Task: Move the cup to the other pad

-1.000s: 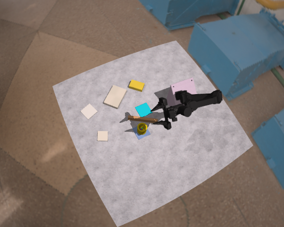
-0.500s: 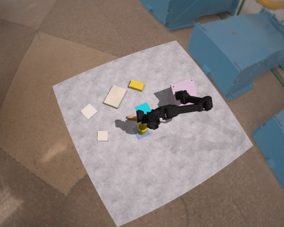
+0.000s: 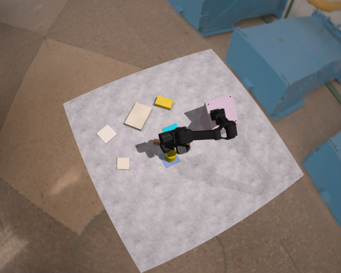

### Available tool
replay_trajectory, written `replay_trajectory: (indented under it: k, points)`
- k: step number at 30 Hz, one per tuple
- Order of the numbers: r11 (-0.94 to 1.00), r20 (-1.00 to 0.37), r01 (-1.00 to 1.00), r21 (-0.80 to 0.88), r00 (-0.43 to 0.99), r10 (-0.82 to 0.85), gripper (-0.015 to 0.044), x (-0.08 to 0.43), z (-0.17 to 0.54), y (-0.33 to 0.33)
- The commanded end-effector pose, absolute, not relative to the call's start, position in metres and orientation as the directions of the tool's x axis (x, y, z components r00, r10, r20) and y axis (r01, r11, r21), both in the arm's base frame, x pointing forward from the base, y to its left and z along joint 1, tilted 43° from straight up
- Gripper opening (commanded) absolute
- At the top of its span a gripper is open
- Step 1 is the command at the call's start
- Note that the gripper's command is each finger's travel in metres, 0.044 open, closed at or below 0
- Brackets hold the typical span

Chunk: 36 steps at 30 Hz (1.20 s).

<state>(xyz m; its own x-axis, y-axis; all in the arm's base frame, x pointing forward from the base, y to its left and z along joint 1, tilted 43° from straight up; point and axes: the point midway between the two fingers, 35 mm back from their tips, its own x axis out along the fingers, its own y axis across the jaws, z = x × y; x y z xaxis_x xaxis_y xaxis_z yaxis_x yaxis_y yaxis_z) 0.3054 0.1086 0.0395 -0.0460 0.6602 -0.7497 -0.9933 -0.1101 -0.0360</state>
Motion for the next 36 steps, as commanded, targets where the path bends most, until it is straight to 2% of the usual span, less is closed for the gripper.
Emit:
replay_trajectory:
  k: [1,36]
  points:
    - [-0.129,-0.737,-0.990,-0.049,-0.052,0.674,0.0167,0.304,0.043,0.111]
    - [-0.129,-0.736,-0.990,-0.049,-0.052,0.675,0.0167,0.301,0.004,0.146]
